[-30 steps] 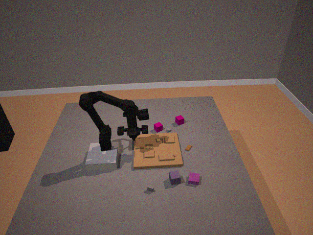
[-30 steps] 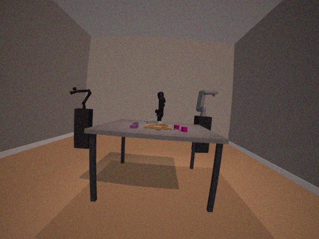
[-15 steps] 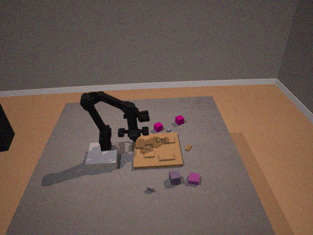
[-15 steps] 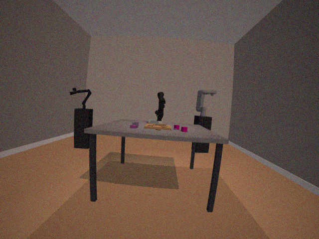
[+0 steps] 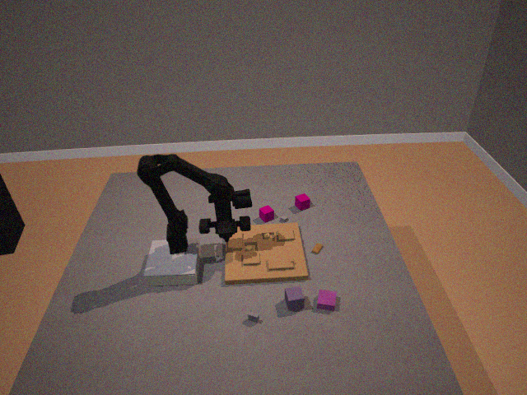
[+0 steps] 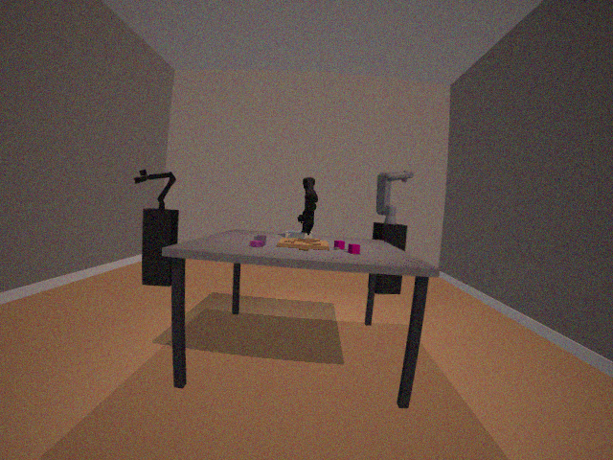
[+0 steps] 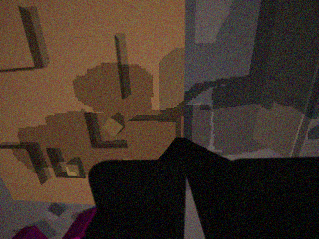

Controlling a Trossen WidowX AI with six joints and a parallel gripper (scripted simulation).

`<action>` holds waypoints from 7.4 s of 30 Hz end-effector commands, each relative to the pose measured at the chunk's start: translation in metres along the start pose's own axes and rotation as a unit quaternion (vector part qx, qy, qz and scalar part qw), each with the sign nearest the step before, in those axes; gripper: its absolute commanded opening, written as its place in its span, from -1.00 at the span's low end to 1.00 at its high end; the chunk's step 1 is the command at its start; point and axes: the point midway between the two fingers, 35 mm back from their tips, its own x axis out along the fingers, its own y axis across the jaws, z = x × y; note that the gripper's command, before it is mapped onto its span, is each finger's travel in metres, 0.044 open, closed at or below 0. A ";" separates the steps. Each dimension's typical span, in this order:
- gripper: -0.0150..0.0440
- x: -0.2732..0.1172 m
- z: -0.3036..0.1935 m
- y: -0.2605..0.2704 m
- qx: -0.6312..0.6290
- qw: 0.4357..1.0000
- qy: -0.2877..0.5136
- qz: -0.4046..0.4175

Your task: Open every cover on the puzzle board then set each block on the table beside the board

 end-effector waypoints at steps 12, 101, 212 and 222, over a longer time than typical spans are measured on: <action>-0.49 0.017 0.001 -0.005 0.001 1.000 -0.001 -0.006; -0.49 0.029 0.005 0.052 0.001 1.000 -0.001 -0.004; -0.49 -0.020 0.002 0.131 -0.212 0.977 -0.002 -0.002; -0.49 -0.025 0.053 0.152 -0.424 0.906 -0.003 -0.002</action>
